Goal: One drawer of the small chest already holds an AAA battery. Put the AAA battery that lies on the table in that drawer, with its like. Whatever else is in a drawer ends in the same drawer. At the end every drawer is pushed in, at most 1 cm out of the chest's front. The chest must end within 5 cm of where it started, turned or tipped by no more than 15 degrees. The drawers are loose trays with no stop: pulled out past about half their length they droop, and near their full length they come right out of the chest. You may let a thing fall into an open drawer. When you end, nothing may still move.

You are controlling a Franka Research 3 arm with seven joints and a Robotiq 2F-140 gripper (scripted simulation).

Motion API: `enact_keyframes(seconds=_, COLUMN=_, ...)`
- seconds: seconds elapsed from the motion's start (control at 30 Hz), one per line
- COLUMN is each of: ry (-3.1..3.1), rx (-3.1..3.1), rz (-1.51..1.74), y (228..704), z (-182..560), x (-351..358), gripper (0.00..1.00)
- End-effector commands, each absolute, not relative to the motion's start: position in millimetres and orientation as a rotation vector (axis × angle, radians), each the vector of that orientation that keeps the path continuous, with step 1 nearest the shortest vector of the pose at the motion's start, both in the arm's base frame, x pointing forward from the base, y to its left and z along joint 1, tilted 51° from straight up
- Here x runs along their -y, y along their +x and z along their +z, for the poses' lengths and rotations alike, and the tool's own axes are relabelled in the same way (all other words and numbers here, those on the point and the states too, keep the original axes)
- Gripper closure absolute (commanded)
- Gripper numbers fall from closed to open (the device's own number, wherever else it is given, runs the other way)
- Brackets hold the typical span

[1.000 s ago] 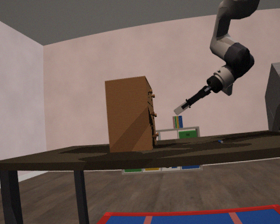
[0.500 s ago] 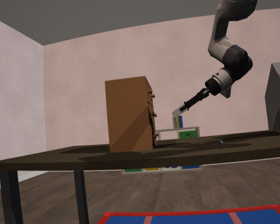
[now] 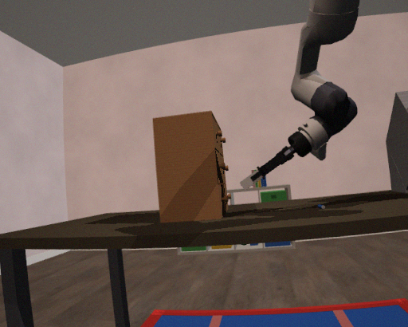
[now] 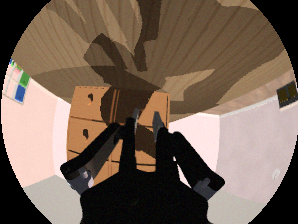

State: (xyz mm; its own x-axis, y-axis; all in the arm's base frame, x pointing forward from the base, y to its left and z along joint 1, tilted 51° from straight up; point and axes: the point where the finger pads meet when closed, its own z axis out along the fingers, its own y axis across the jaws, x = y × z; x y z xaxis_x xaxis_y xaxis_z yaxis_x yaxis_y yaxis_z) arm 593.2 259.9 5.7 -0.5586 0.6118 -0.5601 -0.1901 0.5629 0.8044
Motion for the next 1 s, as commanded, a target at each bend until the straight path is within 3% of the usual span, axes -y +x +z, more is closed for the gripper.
enact_keyframes(seconds=0.0, ry=0.324, rx=-1.890, rz=1.036, y=603, z=-10, x=-272, gripper=0.80)
enact_keyframes(seconds=0.97, ry=0.324, rx=-1.890, rz=1.036, y=613, z=-19, x=-287, gripper=0.80)
